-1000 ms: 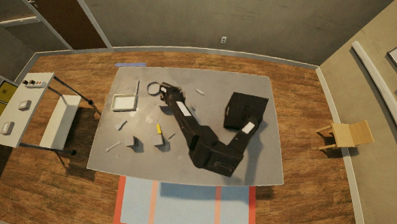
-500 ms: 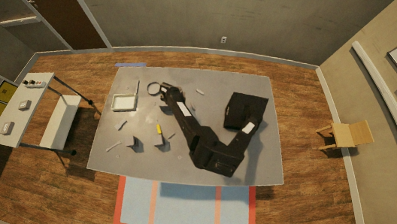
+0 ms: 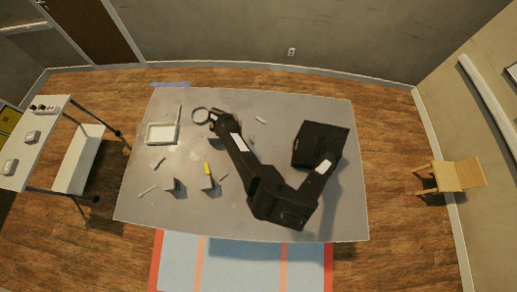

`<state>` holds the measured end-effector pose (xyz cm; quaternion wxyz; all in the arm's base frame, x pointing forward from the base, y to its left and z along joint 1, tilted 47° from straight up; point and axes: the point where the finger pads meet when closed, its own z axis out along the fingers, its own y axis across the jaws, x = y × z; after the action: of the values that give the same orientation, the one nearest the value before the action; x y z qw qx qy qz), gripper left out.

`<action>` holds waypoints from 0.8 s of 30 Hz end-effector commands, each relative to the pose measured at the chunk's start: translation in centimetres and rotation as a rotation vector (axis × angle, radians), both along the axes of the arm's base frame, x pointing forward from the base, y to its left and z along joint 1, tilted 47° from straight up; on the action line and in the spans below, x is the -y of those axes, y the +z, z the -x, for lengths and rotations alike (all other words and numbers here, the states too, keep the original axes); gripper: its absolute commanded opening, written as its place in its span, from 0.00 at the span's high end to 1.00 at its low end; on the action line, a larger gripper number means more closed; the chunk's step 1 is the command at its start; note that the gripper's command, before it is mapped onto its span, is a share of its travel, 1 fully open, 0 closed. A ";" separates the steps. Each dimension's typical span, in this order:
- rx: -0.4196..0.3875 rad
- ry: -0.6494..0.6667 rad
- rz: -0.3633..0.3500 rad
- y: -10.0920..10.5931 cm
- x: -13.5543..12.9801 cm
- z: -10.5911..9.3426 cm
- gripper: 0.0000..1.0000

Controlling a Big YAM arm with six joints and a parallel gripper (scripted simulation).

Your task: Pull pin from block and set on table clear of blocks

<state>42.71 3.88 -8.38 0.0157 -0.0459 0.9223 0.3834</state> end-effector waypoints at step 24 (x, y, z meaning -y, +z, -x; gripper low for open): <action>0.027 0.002 0.006 0.9 0.4 0.2 1.00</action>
<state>42.12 3.99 -8.41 0.0121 -0.0452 0.9220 0.3842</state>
